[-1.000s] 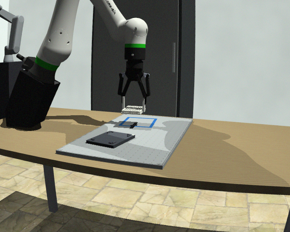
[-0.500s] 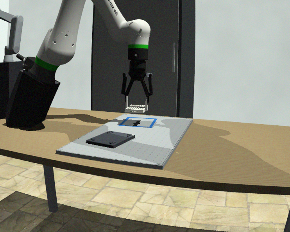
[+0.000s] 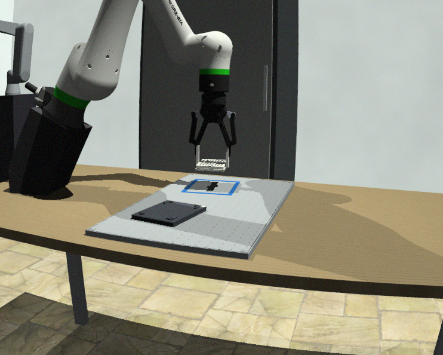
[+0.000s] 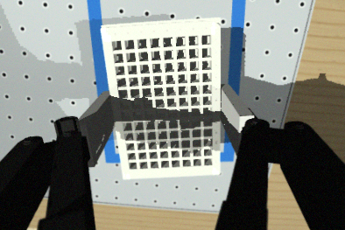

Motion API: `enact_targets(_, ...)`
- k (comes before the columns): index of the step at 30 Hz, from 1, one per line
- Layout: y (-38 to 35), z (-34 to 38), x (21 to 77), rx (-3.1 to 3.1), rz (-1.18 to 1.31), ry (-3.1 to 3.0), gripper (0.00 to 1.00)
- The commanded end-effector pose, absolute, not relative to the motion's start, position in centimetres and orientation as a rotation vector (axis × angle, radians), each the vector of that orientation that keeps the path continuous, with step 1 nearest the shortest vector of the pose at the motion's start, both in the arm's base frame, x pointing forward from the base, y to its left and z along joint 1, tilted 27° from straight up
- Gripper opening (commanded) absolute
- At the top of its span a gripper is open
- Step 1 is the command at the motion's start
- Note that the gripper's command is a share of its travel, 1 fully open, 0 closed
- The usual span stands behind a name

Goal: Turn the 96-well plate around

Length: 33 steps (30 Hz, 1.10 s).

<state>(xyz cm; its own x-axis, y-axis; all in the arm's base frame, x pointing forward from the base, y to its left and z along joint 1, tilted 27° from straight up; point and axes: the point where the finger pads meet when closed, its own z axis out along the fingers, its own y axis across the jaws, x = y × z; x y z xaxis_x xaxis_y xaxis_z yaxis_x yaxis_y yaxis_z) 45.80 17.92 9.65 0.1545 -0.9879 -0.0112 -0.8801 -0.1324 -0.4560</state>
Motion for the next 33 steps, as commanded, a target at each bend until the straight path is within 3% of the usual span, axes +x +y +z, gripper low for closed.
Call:
enact_targets(1, 17.91, 9.66, 45.81, -2.195, -0.448, 1.670, 0.00)
enact_targets(33, 17.91, 9.66, 45.81, -2.292, -0.475, 1.559, 0.00)
